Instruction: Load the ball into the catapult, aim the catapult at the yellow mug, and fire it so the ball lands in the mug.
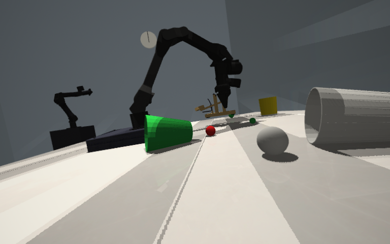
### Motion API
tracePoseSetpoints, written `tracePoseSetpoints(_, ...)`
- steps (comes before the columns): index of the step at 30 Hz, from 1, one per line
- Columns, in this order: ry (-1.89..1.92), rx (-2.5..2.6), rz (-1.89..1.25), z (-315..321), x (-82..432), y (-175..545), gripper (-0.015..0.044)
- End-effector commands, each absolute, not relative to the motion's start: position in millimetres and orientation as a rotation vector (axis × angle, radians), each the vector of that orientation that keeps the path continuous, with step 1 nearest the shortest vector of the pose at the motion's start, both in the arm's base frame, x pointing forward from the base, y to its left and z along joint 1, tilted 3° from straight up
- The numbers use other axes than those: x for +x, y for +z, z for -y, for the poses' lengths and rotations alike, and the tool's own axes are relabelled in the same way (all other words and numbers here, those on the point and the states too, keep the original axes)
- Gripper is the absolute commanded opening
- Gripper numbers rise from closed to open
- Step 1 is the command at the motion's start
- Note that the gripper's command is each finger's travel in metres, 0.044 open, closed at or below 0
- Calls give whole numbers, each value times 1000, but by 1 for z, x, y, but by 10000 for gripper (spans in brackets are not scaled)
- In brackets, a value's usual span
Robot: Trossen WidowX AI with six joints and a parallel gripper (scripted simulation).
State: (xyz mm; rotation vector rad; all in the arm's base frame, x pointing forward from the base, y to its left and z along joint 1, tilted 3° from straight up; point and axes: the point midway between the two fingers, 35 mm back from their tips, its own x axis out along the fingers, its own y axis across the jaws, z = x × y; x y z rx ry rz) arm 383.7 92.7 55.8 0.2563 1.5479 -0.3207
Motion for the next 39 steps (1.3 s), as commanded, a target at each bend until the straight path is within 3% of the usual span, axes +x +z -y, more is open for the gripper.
tracePoseSetpoints(1, -252, 192, -1554, -102, 392, 57, 0)
tracePoseSetpoints(39, -251, 192, -1554, -104, 394, 9, 0)
